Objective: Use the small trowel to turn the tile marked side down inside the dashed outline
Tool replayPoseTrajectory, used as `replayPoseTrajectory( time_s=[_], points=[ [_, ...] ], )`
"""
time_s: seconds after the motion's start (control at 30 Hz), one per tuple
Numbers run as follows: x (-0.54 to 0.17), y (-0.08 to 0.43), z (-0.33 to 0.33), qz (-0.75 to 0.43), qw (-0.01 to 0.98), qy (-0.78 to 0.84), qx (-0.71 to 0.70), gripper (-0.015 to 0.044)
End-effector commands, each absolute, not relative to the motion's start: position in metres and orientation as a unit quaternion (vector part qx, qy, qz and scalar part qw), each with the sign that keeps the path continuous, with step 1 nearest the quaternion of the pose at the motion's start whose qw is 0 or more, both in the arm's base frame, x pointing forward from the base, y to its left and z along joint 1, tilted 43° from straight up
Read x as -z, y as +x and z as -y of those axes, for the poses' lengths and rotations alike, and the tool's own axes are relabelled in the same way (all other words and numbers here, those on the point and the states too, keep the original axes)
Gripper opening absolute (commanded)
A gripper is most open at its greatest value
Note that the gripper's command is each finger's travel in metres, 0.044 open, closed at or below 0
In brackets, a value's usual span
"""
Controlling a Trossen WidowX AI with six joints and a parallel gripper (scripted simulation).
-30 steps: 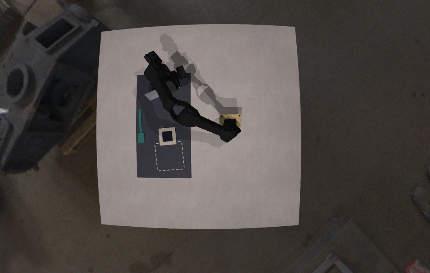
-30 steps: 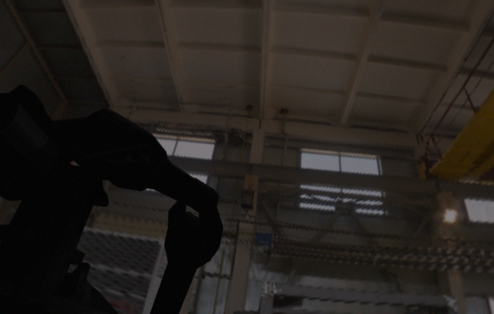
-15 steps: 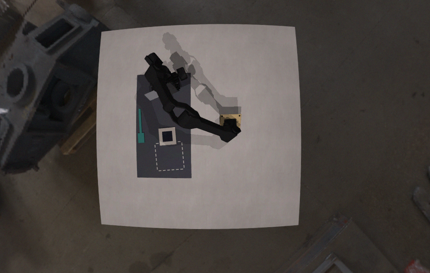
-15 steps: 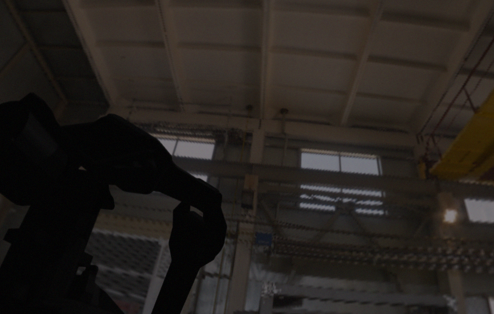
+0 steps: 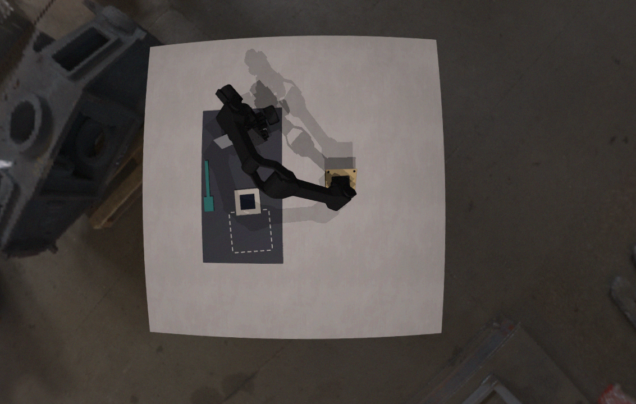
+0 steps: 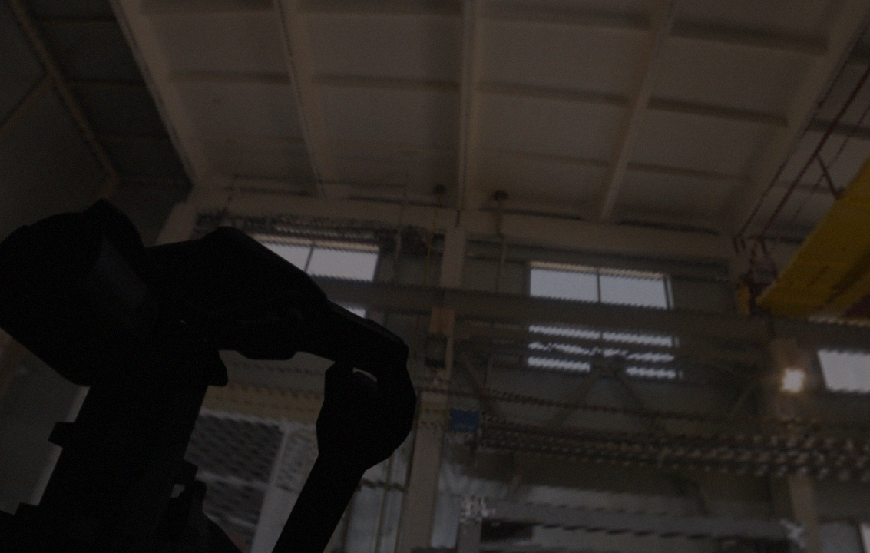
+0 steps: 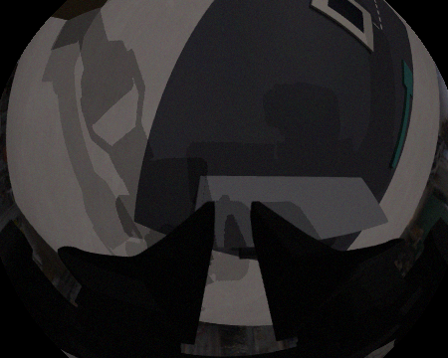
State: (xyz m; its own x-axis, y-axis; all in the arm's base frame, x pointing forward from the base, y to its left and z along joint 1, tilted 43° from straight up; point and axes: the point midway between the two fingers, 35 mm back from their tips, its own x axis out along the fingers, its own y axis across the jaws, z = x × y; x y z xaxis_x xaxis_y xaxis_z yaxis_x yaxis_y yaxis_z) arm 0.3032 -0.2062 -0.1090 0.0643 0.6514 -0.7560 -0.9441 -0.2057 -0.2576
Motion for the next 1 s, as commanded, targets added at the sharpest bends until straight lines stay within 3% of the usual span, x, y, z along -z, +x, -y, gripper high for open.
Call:
replayPoseTrajectory(
  time_s=[0.0, 0.63, 0.97],
  points=[
    [0.106, 0.3, 0.196, -0.178, 0.605, -0.405, -0.662, 0.01],
    [0.1, 0.292, 0.165, -0.177, 0.606, -0.404, -0.662, 0.01],
    [0.091, 0.292, 0.18, -0.178, 0.605, -0.405, -0.661, 0.01]
  ],
)
